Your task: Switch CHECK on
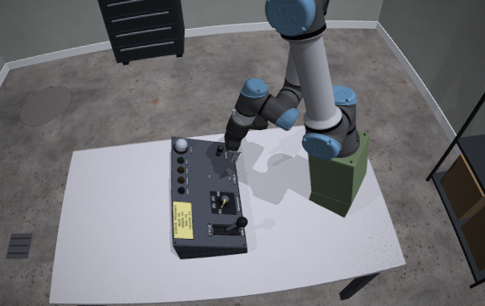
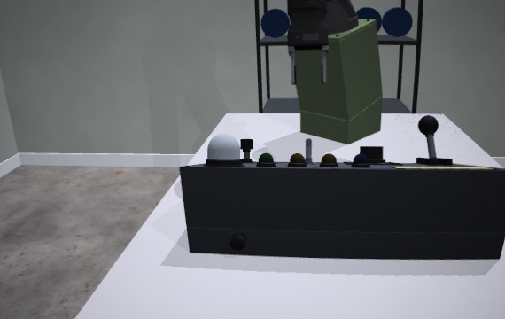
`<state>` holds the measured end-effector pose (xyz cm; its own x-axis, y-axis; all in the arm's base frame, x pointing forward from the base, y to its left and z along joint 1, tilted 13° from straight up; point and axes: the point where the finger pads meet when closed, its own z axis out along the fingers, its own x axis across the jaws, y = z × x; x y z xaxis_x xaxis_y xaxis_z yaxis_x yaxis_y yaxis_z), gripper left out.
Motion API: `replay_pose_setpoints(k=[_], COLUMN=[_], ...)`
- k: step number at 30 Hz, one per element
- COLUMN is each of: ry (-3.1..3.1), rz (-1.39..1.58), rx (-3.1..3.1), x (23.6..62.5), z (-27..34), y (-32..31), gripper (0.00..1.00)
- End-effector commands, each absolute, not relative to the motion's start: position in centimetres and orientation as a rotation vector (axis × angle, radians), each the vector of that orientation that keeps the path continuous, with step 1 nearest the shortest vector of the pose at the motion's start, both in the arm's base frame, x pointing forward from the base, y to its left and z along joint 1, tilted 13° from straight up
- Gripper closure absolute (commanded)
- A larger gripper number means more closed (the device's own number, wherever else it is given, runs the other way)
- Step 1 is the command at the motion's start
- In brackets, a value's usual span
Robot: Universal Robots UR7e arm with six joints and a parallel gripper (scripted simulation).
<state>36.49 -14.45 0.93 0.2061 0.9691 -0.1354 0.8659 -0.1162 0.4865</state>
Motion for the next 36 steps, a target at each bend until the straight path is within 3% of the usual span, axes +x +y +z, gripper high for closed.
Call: replay_pose_setpoints(k=[1,19,20,36], ry=[1.771,1.882,1.882,1.882], rz=[0.347,0.674,0.674,0.674], rx=[2.046,2.058,2.058,2.058], x=[35.3,32.5,32.5,32.5], z=[-0.1,-1.8,-1.8,-1.8], y=[-14.4,-13.4,-13.4,-13.4], gripper=[0.00,0.00,1.00,1.00])
